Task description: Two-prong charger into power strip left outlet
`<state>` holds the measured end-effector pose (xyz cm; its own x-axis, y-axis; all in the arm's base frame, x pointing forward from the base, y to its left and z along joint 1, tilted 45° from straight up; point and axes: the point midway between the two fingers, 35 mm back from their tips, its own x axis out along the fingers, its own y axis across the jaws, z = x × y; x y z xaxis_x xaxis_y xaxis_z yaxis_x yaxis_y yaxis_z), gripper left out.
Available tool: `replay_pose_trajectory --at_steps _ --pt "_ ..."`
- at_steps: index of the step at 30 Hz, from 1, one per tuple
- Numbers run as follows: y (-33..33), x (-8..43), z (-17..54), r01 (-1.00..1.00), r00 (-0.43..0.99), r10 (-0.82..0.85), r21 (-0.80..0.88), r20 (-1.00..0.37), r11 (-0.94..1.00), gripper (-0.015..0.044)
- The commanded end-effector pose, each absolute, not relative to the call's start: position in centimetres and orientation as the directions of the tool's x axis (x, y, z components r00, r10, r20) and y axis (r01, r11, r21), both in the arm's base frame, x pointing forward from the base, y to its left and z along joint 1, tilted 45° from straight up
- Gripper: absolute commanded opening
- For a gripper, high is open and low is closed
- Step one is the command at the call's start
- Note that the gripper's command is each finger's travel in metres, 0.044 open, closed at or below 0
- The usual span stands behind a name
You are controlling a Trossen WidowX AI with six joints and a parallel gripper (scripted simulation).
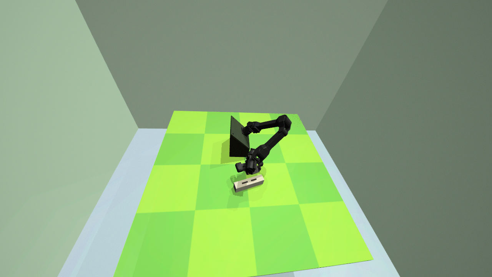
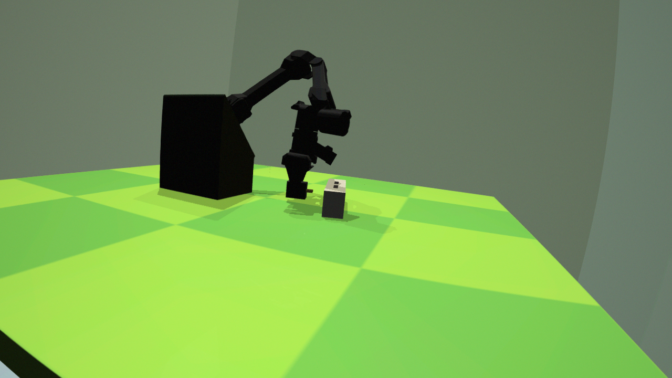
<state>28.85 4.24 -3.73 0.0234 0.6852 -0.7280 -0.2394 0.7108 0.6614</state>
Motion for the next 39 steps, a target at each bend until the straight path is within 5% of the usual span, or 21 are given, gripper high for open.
replay_pose_trajectory --at_steps 1,39 --pt "4.3 29.6 -3.5 -0.238 0.03 0.688 0.663 -0.725 0.709 0.0" --pt "4.7 31.3 -3.1 -0.246 0.031 0.689 0.662 -0.724 0.708 0.0"
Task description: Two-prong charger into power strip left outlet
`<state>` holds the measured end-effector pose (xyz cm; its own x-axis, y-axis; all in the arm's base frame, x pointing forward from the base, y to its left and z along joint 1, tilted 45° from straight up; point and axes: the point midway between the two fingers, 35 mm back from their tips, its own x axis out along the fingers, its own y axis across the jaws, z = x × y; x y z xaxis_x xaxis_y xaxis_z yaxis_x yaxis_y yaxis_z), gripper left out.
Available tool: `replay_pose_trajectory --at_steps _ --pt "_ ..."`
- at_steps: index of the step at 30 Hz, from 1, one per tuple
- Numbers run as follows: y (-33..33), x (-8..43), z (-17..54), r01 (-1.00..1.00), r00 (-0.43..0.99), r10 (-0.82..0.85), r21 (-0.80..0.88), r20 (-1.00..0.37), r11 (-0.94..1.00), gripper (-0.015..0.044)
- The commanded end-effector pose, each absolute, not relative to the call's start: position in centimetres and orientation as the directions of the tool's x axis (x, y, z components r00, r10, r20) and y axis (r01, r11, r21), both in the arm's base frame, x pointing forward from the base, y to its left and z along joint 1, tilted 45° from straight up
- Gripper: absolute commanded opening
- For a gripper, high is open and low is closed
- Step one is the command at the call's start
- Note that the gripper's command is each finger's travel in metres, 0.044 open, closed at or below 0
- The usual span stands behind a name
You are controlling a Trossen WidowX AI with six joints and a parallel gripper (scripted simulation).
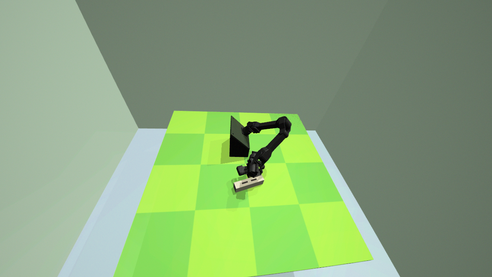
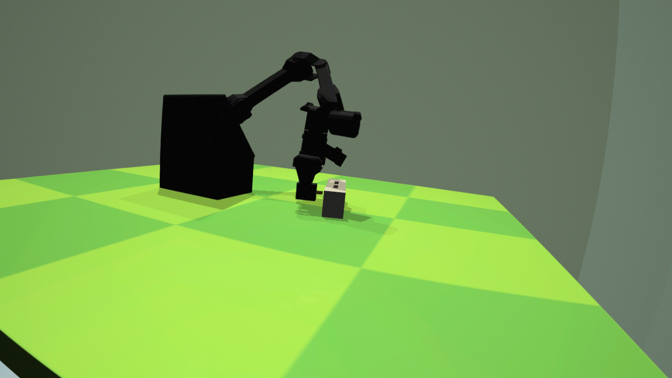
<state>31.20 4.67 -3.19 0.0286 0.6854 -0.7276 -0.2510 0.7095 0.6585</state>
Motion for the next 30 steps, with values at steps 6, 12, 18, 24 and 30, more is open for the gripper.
replay_pose_trajectory --at_steps 6,12,18,24,30 --pt "4.7 31.44 -3.03 -0.246 0.031 0.689 0.662 -0.724 0.708 0.0" --pt "4.71 31.54 -2.99 -0.246 0.031 0.689 0.662 -0.724 0.708 0.0" --pt "4.72 31.65 -2.96 -0.246 0.031 0.689 0.662 -0.724 0.708 0.0" --pt "4.73 31.75 -2.94 -0.246 0.031 0.689 0.662 -0.724 0.708 0.0" --pt "4.74 31.85 -2.91 -0.246 0.031 0.689 0.662 -0.724 0.708 0.0"
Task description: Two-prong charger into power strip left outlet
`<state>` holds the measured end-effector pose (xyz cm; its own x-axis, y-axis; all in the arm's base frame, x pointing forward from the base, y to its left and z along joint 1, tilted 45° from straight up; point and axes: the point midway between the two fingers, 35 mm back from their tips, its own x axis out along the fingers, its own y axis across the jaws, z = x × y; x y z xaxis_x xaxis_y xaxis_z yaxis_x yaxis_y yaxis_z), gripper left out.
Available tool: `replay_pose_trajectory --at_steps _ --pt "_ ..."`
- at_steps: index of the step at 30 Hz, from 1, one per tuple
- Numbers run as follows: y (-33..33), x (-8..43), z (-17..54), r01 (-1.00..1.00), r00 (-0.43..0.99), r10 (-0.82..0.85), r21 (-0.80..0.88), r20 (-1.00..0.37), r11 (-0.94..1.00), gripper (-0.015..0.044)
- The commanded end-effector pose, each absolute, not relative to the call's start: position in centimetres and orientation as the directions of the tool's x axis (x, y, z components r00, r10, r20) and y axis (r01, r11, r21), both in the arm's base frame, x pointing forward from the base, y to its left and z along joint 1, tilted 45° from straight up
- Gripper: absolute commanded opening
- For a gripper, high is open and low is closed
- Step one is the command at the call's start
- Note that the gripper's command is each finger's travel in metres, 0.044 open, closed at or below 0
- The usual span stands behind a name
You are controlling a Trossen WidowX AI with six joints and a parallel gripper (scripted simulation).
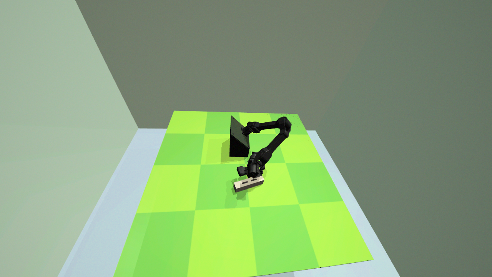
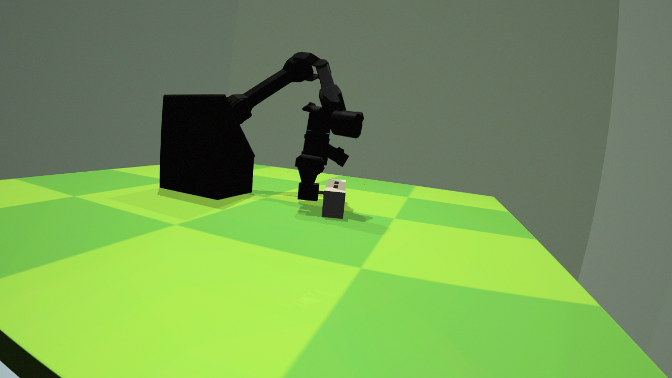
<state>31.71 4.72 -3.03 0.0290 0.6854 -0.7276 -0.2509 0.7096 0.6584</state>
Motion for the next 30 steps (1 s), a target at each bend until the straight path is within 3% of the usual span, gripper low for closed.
replay_pose_trajectory --at_steps 1,30 --pt "4.75 31.87 -2.9 -0.246 0.031 0.689 0.662 -0.724 0.708 0.0" --pt "4.81 32.28 -2.8 -0.246 0.031 0.689 0.662 -0.724 0.708 0.0"
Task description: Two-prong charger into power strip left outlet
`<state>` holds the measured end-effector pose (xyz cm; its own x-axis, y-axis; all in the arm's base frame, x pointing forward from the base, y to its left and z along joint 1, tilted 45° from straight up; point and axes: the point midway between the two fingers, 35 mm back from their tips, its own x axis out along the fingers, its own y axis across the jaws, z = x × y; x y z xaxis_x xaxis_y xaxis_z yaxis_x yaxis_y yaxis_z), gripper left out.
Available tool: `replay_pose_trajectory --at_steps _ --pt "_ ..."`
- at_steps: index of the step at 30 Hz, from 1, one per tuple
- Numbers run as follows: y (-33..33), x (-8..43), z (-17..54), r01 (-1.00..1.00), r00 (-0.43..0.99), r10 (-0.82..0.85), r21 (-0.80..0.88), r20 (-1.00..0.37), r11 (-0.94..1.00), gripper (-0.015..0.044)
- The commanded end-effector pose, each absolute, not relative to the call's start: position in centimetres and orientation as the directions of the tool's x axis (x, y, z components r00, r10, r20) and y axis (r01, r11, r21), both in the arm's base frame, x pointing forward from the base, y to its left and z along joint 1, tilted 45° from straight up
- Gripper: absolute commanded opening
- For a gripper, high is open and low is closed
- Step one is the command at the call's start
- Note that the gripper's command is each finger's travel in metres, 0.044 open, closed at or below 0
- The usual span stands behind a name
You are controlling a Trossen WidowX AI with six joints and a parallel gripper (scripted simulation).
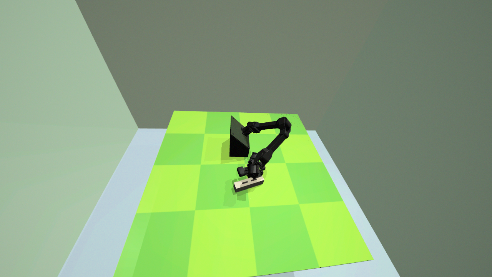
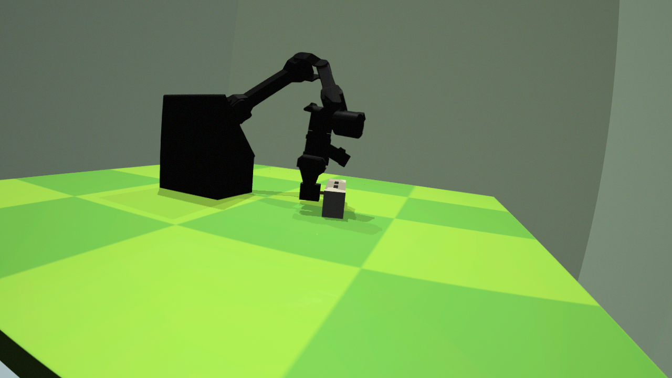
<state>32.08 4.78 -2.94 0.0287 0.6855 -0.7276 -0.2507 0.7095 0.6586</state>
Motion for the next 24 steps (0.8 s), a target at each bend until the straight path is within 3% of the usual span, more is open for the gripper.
replay_pose_trajectory --at_steps 1,24 --pt "4.81 32.27 -2.8 -0.246 0.031 0.689 0.662 -0.724 0.708 0.0" --pt "4.76 32.48 -2.67 -0.246 0.032 0.689 0.662 -0.724 0.708 0.0"
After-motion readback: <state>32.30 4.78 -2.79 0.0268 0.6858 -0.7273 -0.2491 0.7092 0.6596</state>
